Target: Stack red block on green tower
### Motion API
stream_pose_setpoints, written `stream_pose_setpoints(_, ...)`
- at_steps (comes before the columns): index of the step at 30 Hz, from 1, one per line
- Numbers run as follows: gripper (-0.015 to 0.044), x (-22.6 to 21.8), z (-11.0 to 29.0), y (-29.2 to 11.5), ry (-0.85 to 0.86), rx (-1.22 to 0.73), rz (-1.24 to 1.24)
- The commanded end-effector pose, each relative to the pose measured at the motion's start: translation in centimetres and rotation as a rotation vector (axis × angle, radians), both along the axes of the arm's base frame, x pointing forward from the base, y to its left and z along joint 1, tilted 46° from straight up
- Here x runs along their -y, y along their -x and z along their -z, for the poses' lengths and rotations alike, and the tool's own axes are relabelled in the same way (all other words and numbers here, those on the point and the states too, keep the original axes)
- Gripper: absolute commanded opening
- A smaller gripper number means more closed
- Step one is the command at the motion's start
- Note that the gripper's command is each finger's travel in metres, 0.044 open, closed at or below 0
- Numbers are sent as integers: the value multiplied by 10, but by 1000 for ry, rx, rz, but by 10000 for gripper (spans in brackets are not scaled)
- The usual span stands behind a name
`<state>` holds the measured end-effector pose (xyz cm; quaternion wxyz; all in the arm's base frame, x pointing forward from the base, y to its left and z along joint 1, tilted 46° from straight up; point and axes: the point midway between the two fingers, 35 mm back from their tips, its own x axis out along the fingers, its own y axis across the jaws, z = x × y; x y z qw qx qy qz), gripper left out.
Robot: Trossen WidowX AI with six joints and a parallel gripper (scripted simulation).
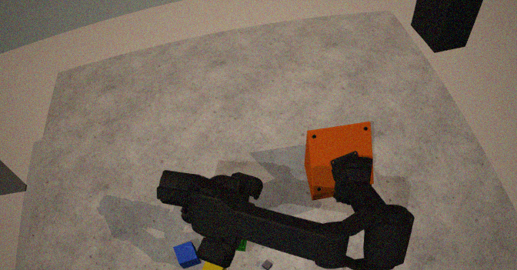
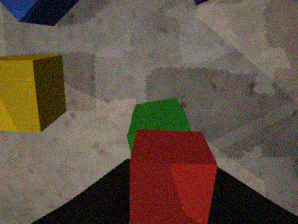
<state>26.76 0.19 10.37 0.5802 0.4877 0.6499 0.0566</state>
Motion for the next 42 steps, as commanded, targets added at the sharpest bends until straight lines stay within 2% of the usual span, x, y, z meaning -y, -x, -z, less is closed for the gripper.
stream_pose_setpoints(1, 0, -1, -1, 0, -3, 6, 3)
stream_pose_setpoints(6, 0, 1, -3, 0, -3, 6, 3)
stream_pose_setpoints(23, 440, 0, 0, 0, 1, 1, 0)
stream_pose_setpoints(42, 440, 0, 0, 0, 1, 1, 0)
